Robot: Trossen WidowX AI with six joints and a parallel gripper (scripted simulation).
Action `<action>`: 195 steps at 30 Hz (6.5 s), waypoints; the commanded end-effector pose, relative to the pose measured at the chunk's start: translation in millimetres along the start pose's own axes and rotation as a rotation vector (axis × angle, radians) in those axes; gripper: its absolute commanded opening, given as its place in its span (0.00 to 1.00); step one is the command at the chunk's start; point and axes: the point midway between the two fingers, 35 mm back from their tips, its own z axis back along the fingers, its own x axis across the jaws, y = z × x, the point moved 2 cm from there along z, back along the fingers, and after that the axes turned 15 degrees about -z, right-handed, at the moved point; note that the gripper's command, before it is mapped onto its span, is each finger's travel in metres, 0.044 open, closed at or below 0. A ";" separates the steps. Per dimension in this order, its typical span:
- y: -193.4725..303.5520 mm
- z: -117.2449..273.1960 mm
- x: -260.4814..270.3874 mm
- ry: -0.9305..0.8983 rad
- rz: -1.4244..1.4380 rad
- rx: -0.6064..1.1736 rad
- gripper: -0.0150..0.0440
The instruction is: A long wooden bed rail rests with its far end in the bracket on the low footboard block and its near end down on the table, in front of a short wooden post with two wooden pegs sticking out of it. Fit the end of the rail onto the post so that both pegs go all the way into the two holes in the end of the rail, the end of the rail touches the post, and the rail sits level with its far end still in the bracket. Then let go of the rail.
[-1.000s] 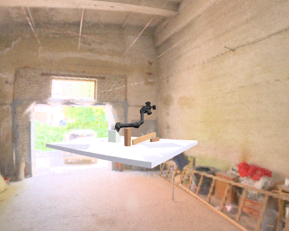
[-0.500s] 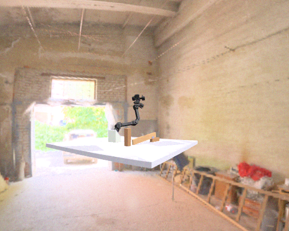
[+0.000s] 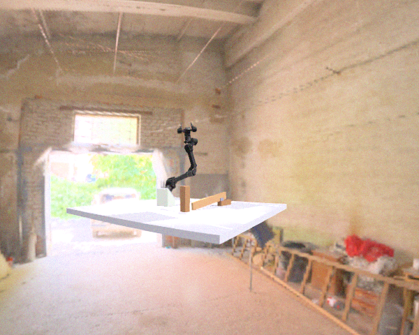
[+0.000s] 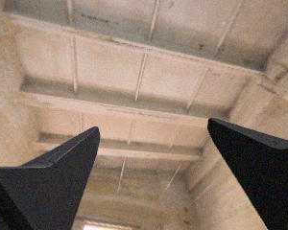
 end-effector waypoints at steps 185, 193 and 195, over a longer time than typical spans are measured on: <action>-371.7 723.0 103.8 -1.938 0.300 -2.610 0.25; -372.9 719.2 103.3 -1.937 0.300 -2.610 0.25; -373.2 718.2 103.2 -1.937 0.300 -2.610 0.25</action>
